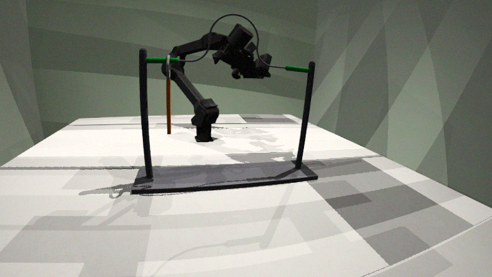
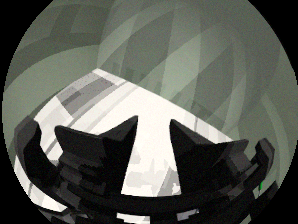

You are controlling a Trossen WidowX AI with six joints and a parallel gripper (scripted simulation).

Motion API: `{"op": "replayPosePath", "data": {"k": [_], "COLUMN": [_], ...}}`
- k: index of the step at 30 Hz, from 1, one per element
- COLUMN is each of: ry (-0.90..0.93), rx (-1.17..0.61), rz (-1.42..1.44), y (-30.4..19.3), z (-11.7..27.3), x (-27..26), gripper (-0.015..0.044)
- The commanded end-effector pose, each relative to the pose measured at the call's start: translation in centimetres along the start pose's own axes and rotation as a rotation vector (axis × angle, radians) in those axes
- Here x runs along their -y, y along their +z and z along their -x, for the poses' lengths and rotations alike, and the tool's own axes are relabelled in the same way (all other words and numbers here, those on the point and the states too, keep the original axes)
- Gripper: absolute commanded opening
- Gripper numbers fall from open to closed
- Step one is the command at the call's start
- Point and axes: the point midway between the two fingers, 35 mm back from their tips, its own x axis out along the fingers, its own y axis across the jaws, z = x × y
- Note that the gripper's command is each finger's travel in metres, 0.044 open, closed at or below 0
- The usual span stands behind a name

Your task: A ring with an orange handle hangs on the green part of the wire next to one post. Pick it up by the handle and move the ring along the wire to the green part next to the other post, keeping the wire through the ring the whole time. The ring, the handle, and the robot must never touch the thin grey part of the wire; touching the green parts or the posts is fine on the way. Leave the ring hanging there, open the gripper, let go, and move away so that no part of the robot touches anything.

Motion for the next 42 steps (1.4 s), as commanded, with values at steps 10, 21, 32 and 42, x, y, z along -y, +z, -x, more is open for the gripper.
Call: {"op": "replayPosePath", "data": {"k": [10,21,32,42], "ry": [-0.34,-0.619,-0.902,-1.162], "rx": [-0.014,-0.015,-0.016,-0.017], "rz": [-0.175,-0.294,-0.398,-0.48], "y": [-6.5,-12.5,-18.4,-22.9], "z": [2.5,7.4,13.4,18.7], "x": [8.3,12.0,12.5,10.2], "gripper": [0.016,0.016,0.016,0.016]}}
